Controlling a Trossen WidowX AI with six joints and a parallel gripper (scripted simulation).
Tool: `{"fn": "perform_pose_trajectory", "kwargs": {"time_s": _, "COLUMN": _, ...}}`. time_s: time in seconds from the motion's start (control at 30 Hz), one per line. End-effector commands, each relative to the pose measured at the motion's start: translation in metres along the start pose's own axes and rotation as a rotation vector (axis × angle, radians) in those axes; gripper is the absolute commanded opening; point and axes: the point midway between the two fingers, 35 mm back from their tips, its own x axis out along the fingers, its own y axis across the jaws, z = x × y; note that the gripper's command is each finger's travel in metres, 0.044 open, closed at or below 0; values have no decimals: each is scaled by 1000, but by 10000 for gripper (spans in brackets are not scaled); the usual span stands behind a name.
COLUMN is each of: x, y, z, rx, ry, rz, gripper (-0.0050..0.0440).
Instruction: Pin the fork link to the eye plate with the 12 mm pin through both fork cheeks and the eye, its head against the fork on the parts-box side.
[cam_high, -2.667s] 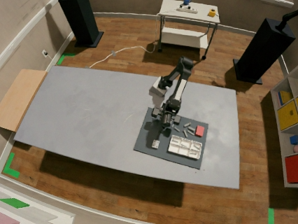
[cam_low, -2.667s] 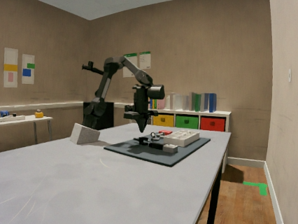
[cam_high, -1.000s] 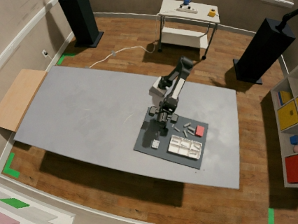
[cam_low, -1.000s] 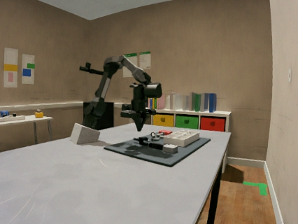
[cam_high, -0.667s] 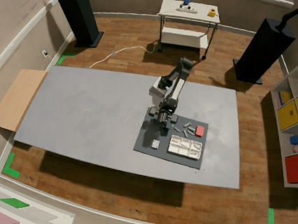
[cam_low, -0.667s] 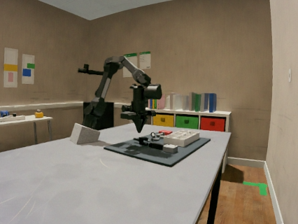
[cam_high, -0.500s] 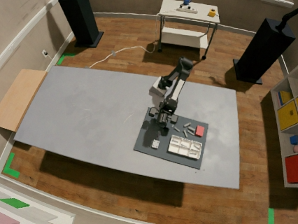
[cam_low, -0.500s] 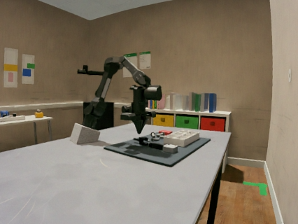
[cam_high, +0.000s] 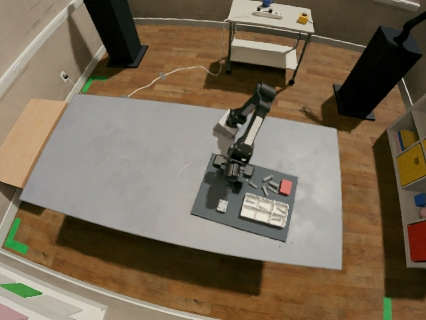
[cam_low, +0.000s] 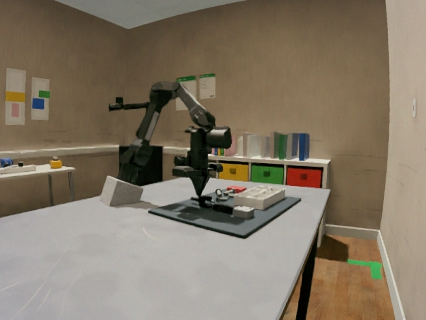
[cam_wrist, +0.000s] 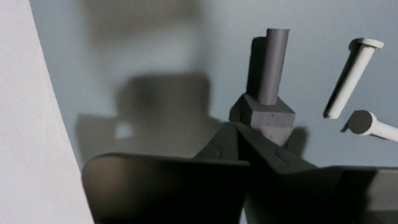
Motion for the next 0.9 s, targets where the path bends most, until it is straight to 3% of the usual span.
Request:
{"fn": "perform_pose_trajectory", "kwargs": {"time_s": 0.0, "x": 4, "y": 0, "z": 0, "rx": -1, "ry": 4, "rz": 3, "gripper": -50}}
{"fn": "perform_pose_trajectory", "kwargs": {"time_s": 0.87, "x": 9, "y": -3, "z": -2, "rx": -5, "ry": 14, "rz": 1, "gripper": -50}}
